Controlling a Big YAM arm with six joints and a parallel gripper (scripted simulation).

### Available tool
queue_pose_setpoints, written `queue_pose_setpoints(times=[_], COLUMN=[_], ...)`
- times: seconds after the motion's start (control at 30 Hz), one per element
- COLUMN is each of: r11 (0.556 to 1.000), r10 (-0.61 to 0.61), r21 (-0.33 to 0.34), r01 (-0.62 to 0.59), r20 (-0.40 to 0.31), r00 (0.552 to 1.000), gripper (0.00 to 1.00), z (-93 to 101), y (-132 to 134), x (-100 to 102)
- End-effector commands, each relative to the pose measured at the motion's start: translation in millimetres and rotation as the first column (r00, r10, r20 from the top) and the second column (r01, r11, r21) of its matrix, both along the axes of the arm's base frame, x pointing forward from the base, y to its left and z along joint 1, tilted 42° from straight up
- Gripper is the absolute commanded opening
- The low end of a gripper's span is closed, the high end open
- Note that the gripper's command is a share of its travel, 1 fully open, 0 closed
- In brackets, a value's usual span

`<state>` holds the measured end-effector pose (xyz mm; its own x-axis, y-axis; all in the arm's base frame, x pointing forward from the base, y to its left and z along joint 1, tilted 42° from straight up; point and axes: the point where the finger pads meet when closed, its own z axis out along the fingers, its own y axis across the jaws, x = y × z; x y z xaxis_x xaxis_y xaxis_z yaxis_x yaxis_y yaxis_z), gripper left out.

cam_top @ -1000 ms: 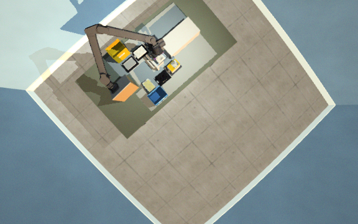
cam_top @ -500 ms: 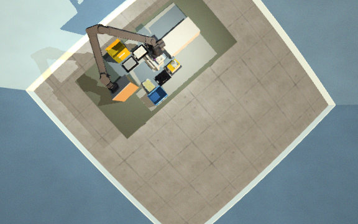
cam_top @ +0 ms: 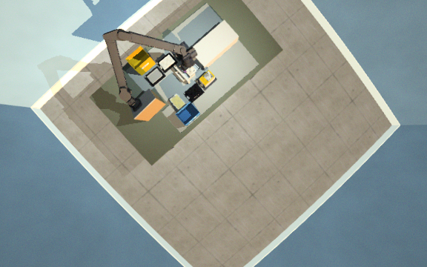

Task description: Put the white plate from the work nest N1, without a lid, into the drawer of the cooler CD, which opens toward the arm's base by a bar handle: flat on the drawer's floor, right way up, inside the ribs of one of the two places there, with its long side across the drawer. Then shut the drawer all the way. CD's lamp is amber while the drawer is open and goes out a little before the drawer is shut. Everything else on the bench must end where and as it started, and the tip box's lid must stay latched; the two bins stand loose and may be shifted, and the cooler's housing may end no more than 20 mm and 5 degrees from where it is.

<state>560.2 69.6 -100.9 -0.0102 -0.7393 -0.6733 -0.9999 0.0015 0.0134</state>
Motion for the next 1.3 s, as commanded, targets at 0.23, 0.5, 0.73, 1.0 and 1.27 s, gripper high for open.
queue_pose_setpoints(times=[0.23,0.5,0.73,1.0,1.27], r11=[1.000,1.000,1.000,1.000,1.000], r10=[-0.013,-0.013,-0.013,-0.013,-0.013], r21=[0.001,0.001,0.001,0.001,0.001], r01=[0.013,0.013,0.013,0.013,0.013], r20=[0.032,0.032,0.032,0.032,0.032], r00=[0.999,0.999,0.999,0.999,0.999], gripper=[0.00,0.00,0.00,0.00,0.00], z=[11.6,11.8,12.0,12.2,12.4], y=[-6.5,-6.3,-6.0,-5.8,-5.5], x=[12.2,12.4,12.6,12.8,13.0])
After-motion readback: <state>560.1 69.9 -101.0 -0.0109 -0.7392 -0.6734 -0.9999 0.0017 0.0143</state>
